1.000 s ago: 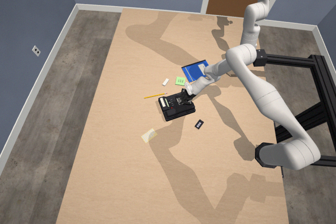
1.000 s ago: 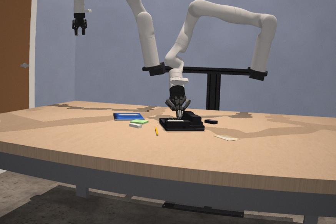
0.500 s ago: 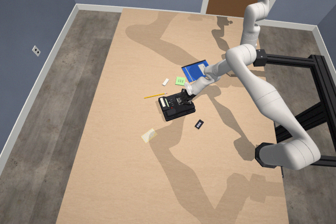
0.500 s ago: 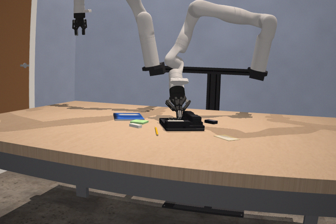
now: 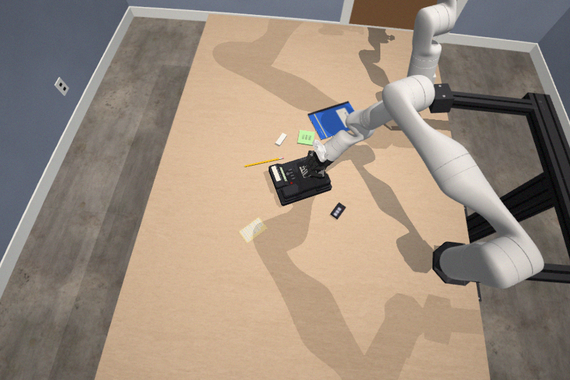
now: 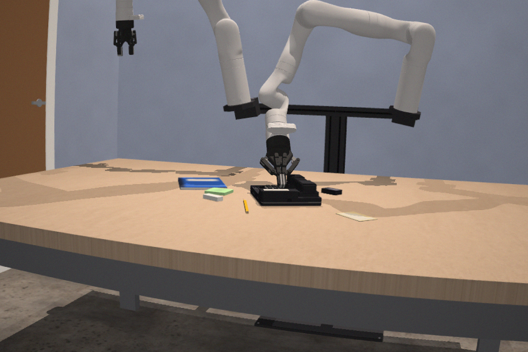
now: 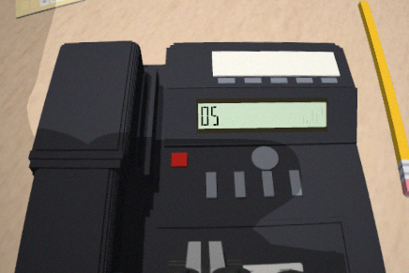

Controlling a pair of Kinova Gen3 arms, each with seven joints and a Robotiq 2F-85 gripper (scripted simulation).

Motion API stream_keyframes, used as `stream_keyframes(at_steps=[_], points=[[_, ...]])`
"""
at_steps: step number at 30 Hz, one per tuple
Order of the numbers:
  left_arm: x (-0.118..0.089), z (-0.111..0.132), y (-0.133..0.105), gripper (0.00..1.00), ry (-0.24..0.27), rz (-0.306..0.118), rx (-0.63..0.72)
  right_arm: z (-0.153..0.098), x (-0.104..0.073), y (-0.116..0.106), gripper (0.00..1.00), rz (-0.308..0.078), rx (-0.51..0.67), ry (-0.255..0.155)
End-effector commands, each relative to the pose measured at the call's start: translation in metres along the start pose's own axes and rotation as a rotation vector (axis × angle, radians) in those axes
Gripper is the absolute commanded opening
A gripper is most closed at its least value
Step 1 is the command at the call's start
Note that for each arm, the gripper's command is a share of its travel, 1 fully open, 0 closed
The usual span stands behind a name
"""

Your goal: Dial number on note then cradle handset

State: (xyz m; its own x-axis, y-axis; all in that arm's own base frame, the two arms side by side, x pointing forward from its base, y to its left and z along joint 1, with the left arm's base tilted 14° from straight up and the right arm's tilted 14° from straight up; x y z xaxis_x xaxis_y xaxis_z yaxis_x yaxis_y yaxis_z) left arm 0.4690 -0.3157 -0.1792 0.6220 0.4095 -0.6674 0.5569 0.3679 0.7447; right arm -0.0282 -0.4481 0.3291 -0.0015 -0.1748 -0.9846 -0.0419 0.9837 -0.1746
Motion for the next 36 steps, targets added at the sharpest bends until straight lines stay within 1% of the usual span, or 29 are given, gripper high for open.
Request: stream_keyframes(at_steps=[1, 11, 20, 25, 34, 36], points=[[-0.001, 0.001, 0.001, 0.017, -0.002, 0.001, -0.001, 0.0, -0.001, 0.0, 1.0, -0.002, 0.0, 0.0], [0.0, 0.001, 0.0, 0.017, -0.002, 0.001, -0.001, 0.0, -0.001, 0.0, 1.0, -0.002, 0.0, 0.0], [-0.009, 0.002, 0.006, 0.017, -0.002, 0.001, -0.001, 0.0, -0.001, 0.0, 1.0, -0.002, 0.0, 0.0], [-0.01, 0.002, 0.007, 0.017, -0.002, 0.001, -0.001, 0.0, -0.001, 0.0, 1.0, -0.002, 0.0, 0.0], [-0.017, 0.006, -0.003, 0.017, -0.002, 0.001, -0.001, 0.0, -0.001, 0.0, 1.0, -0.002, 0.0, 0.0], [-0.02, 0.008, -0.008, 0.017, -0.002, 0.001, -0.001, 0.0, -0.001, 0.0, 1.0, -0.002, 0.0, 0.0]])
Point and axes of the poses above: on each arm, the point where the finger pads meet when closed, its own x axis out along the fingers, its own z axis across the jaws, y = z × x, the point moved 5 cm from there along -x, back along the fingers, and after that the axes turned 6 degrees about -x, right-handed, at the moved point
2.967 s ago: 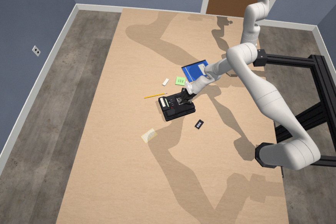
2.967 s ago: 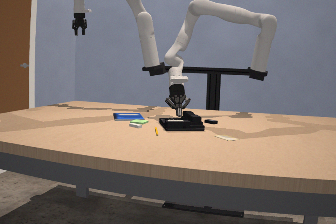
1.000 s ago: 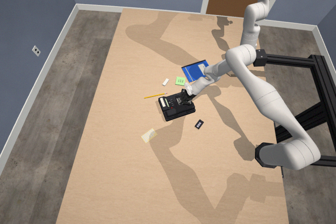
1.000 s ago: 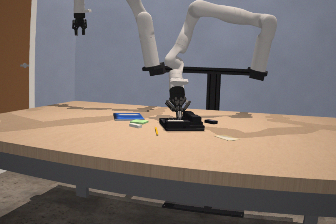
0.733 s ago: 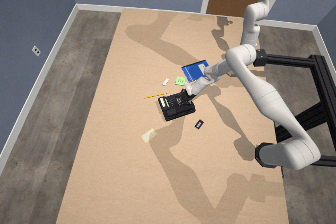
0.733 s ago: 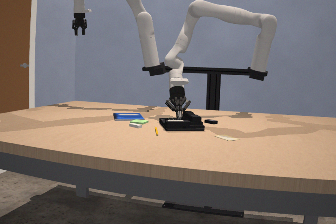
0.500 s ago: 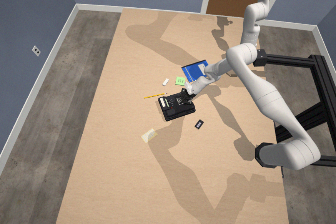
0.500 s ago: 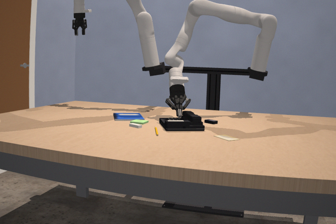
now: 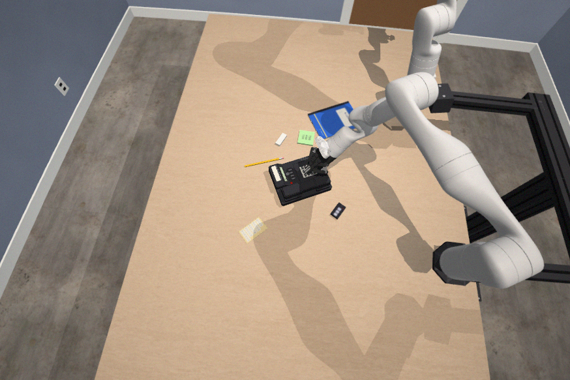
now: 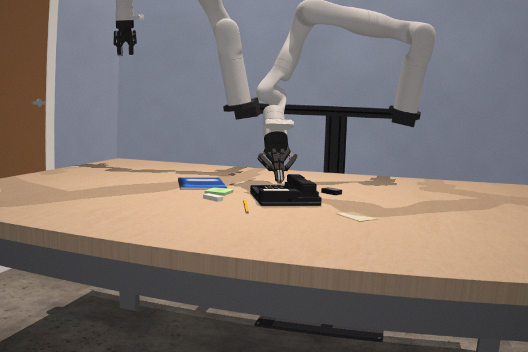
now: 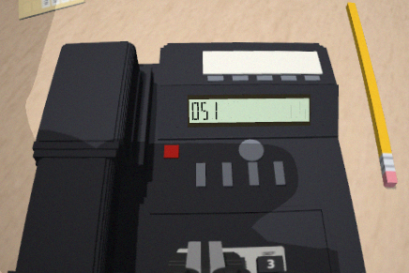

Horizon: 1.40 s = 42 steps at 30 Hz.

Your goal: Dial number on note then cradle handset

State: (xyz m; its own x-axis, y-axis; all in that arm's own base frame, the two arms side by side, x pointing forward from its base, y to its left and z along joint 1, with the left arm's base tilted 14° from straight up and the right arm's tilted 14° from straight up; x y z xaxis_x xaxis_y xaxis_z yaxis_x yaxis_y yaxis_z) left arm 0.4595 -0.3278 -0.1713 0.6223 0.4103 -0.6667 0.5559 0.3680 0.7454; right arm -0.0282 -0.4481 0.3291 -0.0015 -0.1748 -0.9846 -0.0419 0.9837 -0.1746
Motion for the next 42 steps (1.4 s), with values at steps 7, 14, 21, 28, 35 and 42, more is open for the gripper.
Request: stream_keyframes(at_steps=[7, 14, 21, 28, 35, 42], points=[[-0.015, 0.01, -0.021, 0.017, -0.002, -0.001, -0.001, 0.0, -0.001, 0.0, 1.0, -0.002, 0.0, 0.0], [-0.018, 0.011, -0.024, 0.017, -0.002, -0.001, -0.001, 0.0, -0.001, 0.0, 1.0, -0.002, 0.0, 0.0], [-0.016, 0.011, -0.026, 0.017, -0.002, -0.001, -0.001, 0.0, -0.001, 0.0, 1.0, -0.002, 0.0, 0.0], [-0.011, 0.011, -0.029, 0.017, -0.002, -0.001, -0.001, 0.0, -0.001, 0.0, 1.0, -0.002, 0.0, 0.0], [-0.011, 0.011, -0.029, 0.017, -0.002, -0.001, -0.001, 0.0, -0.001, 0.0, 1.0, -0.002, 0.0, 0.0], [-0.01, 0.011, -0.029, 0.017, -0.002, -0.001, -0.001, 0.0, -0.001, 0.0, 1.0, -0.002, 0.0, 0.0]])
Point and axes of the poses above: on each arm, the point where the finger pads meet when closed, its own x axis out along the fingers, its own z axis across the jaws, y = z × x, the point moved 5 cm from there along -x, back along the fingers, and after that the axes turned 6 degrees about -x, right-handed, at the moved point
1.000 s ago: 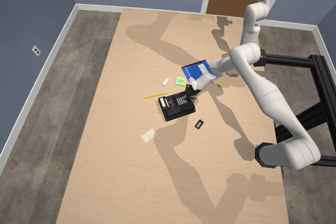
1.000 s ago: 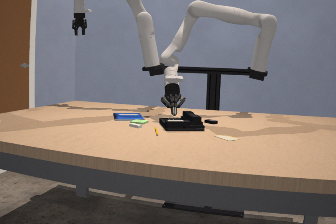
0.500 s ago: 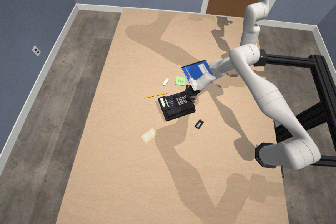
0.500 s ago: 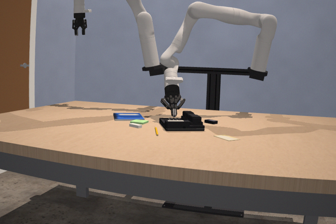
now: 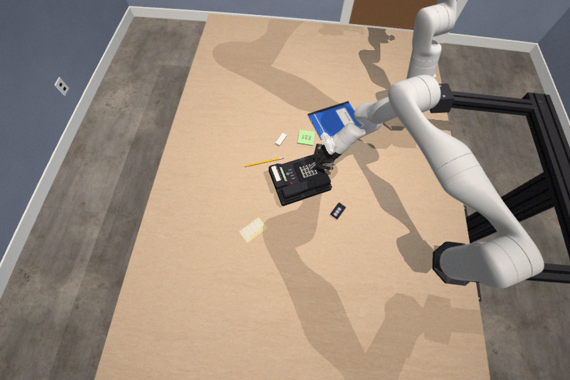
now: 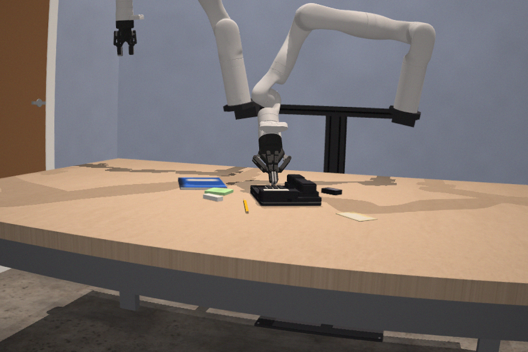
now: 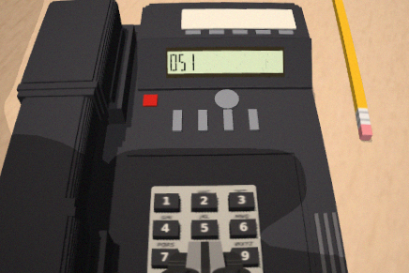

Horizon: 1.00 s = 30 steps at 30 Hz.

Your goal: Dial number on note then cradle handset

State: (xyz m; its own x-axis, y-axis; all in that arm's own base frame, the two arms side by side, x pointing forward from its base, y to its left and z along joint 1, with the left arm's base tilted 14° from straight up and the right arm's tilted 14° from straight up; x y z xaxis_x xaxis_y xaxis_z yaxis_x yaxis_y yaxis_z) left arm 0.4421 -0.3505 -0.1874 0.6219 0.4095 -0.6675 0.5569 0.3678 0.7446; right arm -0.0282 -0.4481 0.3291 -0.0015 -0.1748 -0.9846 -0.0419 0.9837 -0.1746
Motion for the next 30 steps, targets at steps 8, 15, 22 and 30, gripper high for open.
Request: stream_keyframes(at_steps=[8, 15, 22, 30], points=[[-0.0001, 0.0012, 0.0002, 0.017, -0.002, 0.0, -0.001, -0.0003, -0.0007, -0.0002, 1.0, -0.002, 0.0, 0.0], [0.0007, 0.0011, -0.0003, 0.017, -0.002, 0.0, -0.001, -0.0003, -0.0007, -0.0002, 1.0, -0.002, 0.0, 0.0], [0.0013, 0.001, -0.0008, 0.017, -0.002, 0.0, -0.001, -0.0003, -0.0007, -0.0002, 1.0, -0.002, 0.0, 0.0], [0.0019, 0.001, -0.0012, 0.017, -0.002, 0.0, -0.001, -0.0003, -0.0007, -0.0002, 1.0, -0.002, 0.0, 0.0]])
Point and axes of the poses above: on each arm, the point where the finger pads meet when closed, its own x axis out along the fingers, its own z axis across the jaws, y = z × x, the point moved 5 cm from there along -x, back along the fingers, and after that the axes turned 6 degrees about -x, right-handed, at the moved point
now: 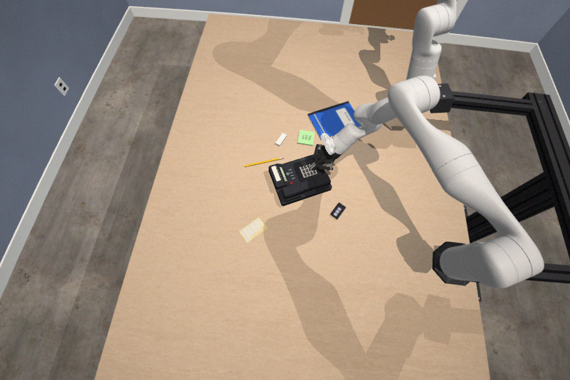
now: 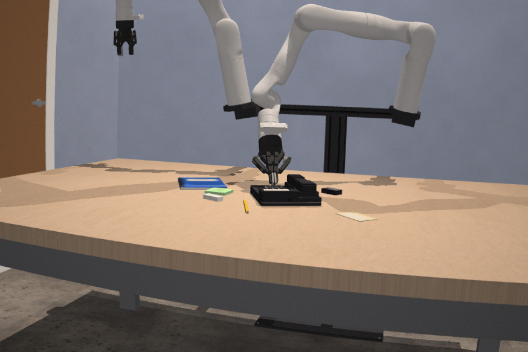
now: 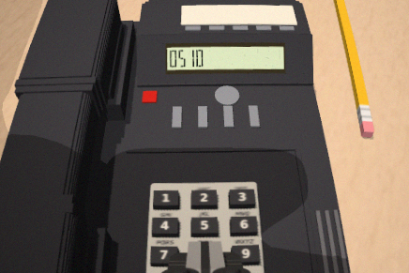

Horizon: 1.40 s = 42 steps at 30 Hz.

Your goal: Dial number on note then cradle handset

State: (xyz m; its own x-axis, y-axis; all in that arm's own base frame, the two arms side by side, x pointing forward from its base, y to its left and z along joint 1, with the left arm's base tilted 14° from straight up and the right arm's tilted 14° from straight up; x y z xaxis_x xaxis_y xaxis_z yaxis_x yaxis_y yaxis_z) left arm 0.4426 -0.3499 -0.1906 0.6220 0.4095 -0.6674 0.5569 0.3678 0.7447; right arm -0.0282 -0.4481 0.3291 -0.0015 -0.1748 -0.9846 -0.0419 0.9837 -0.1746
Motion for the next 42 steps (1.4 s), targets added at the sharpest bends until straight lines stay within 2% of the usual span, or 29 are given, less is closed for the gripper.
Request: stream_keyframes(at_steps=[1, 16, 42], points=[[-0.001, 0.001, 0.001, 0.017, -0.002, 0.0, -0.001, 0.0, -0.001, 0.0, 1.0, -0.002, 0.0, 0.0], [-0.011, 0.002, 0.008, 0.017, -0.002, 0.0, -0.001, 0.0, -0.001, 0.0, 1.0, -0.002, 0.0, 0.0], [0.005, 0.004, 0.03, 0.017, -0.002, 0.0, -0.001, 0.0, -0.001, 0.0, 1.0, -0.002, 0.0, 0.0]])
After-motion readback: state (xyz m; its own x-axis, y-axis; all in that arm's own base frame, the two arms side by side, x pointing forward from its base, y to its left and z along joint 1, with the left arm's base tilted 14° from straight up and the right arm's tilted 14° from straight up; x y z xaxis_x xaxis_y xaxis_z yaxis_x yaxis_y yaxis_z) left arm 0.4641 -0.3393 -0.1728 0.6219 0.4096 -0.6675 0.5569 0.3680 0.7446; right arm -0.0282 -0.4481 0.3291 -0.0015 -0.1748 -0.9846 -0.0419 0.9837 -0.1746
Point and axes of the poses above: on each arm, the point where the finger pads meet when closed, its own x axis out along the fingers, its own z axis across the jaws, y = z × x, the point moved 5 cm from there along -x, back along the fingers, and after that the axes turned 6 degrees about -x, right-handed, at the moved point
